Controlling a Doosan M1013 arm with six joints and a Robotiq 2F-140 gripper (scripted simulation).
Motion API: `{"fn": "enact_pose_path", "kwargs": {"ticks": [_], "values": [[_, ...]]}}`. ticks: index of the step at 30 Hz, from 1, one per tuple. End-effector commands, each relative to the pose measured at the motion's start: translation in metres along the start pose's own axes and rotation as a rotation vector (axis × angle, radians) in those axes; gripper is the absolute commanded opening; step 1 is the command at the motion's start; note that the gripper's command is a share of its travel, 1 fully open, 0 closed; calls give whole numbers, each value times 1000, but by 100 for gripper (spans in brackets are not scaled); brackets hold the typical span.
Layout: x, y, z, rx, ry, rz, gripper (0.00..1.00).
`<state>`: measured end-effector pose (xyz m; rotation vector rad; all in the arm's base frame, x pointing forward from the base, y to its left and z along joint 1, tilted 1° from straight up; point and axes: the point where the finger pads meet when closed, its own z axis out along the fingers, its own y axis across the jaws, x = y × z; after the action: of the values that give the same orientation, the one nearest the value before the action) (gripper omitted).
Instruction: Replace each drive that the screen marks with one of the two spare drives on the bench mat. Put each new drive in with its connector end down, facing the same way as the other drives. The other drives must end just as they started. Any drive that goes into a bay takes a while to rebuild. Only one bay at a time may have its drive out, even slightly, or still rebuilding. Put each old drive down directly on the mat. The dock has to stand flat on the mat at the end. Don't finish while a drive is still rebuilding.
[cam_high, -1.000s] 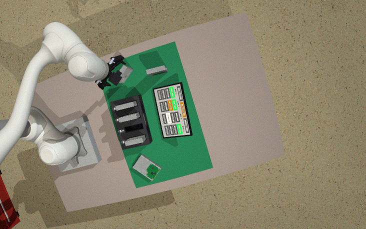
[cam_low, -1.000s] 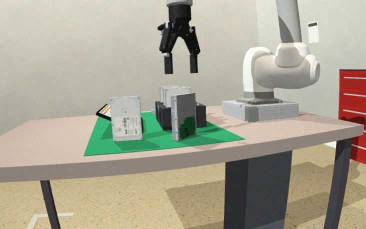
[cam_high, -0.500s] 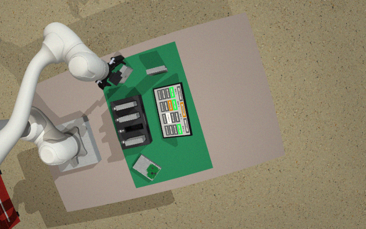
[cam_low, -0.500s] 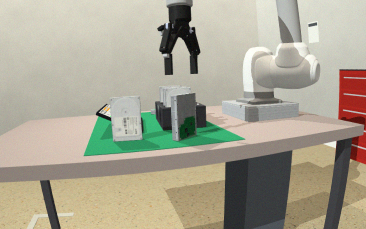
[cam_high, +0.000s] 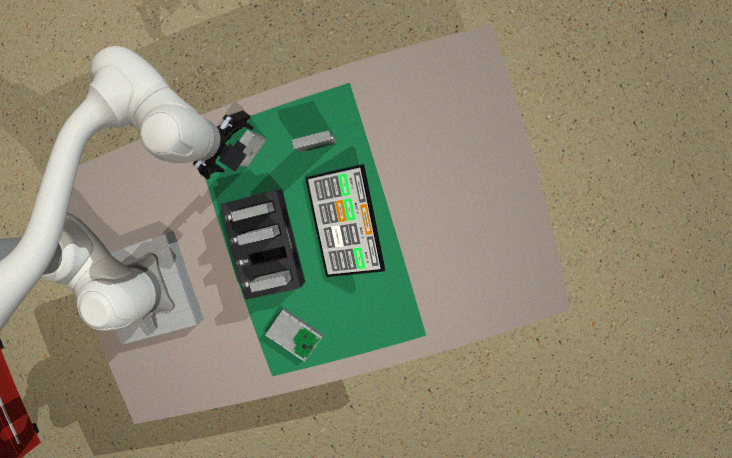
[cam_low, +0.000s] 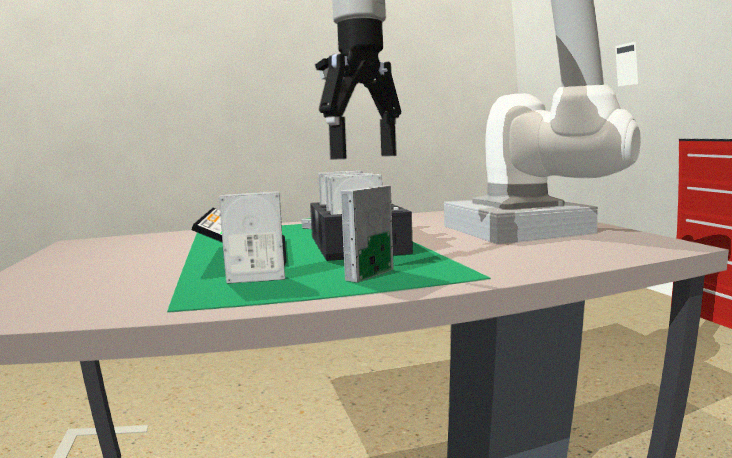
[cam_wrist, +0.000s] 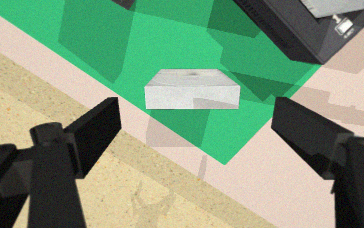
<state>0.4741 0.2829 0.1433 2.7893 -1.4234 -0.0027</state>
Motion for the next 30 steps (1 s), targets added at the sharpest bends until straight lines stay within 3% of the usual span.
{"fn": "enact_pose_path", "kwargs": {"ticks": [1,30], "values": [[0,0,2,1,0,0,89],[-1,-1,26,1,0,0,89]]}}
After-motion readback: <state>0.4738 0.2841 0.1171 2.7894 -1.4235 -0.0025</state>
